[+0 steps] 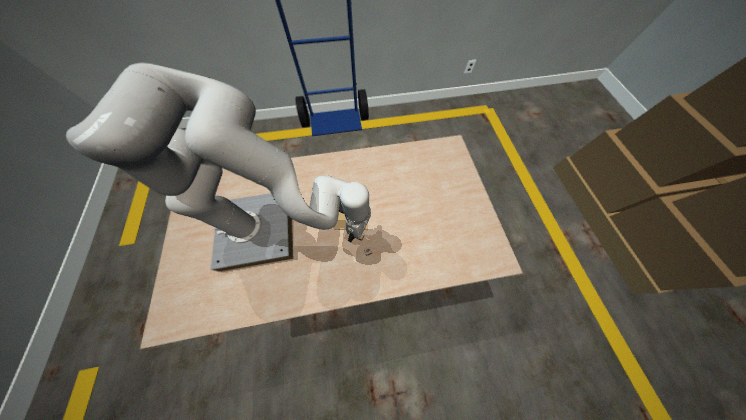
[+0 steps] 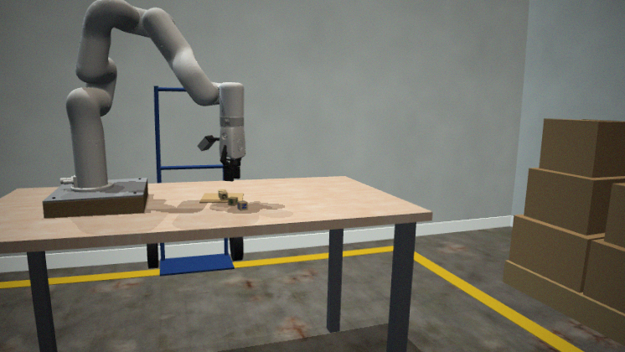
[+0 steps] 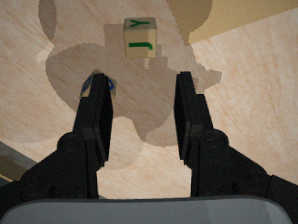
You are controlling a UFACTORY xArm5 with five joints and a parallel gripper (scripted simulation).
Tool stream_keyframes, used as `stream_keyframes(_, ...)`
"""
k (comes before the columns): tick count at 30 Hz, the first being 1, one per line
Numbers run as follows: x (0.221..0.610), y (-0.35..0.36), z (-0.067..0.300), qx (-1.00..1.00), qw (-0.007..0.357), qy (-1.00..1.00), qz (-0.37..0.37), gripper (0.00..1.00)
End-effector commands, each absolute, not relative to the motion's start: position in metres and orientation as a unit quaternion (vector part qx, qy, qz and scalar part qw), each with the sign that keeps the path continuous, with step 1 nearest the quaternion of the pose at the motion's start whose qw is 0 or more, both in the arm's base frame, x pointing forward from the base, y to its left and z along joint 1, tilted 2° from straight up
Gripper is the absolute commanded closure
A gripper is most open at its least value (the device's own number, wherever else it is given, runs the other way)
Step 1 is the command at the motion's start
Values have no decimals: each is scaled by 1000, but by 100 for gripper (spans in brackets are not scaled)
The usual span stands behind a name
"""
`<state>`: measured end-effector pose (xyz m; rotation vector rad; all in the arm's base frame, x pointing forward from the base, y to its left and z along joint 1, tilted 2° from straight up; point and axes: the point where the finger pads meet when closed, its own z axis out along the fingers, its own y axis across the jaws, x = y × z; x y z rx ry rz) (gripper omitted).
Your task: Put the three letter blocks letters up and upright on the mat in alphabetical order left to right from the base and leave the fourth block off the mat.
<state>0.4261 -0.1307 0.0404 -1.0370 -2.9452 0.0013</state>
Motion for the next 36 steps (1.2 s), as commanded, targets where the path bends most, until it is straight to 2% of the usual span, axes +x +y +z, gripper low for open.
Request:
stream_keyframes(1,427,-131,42,-332,8,-943,0,58)
stream_keyframes(22,427,-131,37,-332,8,-943,0,58)
stream_keyframes(36,427,-131,19,-332,8,-943,0,58)
